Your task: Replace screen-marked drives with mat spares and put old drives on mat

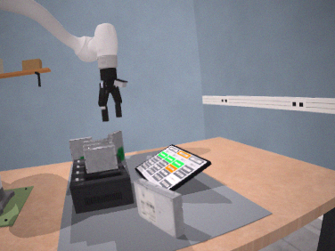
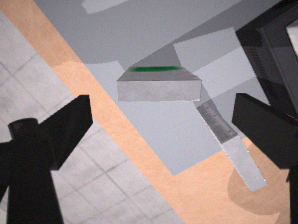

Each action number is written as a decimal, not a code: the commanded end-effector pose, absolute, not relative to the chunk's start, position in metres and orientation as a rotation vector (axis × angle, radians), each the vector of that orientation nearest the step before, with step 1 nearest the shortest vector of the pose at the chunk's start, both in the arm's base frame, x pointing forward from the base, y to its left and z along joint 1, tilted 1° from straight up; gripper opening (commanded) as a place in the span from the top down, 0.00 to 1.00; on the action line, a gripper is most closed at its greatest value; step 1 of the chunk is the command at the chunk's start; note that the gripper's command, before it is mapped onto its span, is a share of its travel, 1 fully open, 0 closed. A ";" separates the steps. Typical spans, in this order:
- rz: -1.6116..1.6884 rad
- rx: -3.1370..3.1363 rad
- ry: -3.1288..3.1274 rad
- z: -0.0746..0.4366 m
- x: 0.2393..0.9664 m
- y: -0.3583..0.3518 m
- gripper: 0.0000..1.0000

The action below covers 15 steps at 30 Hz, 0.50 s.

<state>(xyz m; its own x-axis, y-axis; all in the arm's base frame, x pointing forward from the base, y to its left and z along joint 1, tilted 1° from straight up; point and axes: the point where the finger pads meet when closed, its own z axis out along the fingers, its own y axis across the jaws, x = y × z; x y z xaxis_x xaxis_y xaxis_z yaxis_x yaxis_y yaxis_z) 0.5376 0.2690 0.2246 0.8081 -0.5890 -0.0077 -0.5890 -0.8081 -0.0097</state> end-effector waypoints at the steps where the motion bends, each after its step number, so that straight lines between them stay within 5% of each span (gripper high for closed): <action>1: 0.006 -2.975 0.969 0.221 0.538 0.269 0.11; 15: 0.006 -2.975 0.969 0.205 0.538 0.269 0.11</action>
<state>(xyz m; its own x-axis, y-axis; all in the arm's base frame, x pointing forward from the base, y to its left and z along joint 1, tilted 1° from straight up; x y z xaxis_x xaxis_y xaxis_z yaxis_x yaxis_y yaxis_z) 0.5376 0.2691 0.2066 0.8082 -0.5889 -0.0078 -0.5890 -0.8081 -0.0095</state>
